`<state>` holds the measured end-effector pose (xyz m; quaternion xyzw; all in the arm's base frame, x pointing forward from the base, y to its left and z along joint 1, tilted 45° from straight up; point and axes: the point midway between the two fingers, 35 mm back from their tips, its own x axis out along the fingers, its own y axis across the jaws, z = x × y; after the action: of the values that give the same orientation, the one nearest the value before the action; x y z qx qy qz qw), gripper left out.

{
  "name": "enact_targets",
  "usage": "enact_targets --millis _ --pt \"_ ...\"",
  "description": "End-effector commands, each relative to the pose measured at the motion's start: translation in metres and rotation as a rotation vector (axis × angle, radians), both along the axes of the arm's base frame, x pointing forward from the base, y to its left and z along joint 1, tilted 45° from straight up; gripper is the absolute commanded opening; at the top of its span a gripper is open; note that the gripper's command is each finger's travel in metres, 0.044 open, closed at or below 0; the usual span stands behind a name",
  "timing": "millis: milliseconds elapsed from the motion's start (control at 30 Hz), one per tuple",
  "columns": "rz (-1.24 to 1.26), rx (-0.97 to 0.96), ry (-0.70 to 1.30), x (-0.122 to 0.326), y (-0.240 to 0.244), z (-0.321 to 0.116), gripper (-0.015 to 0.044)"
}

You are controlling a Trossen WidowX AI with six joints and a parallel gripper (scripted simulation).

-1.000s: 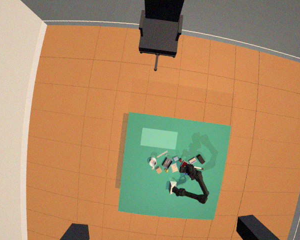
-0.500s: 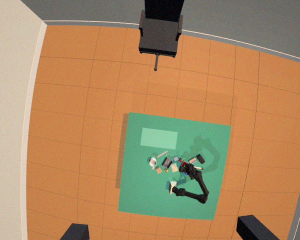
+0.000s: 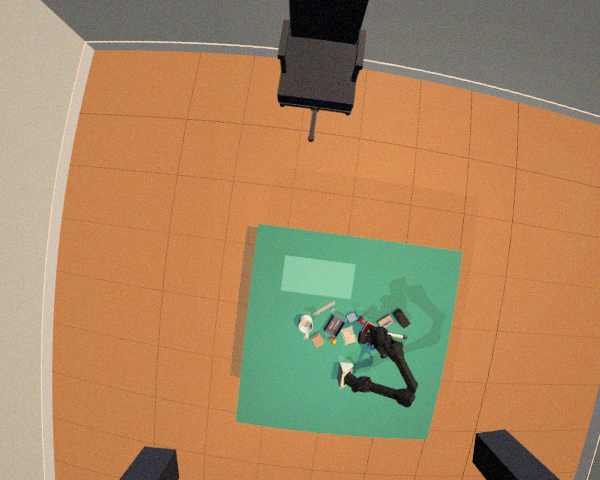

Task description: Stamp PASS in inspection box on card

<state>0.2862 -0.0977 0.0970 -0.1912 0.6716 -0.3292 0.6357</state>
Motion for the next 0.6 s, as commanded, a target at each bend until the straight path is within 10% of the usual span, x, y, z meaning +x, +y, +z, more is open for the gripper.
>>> enact_targets --millis 0,567 --pt "0.000 -0.005 0.004 -0.0013 -0.0034 -0.0019 0.0000" --pt "-0.001 -0.006 0.003 -0.0030 -0.0112 -0.0096 0.0000"
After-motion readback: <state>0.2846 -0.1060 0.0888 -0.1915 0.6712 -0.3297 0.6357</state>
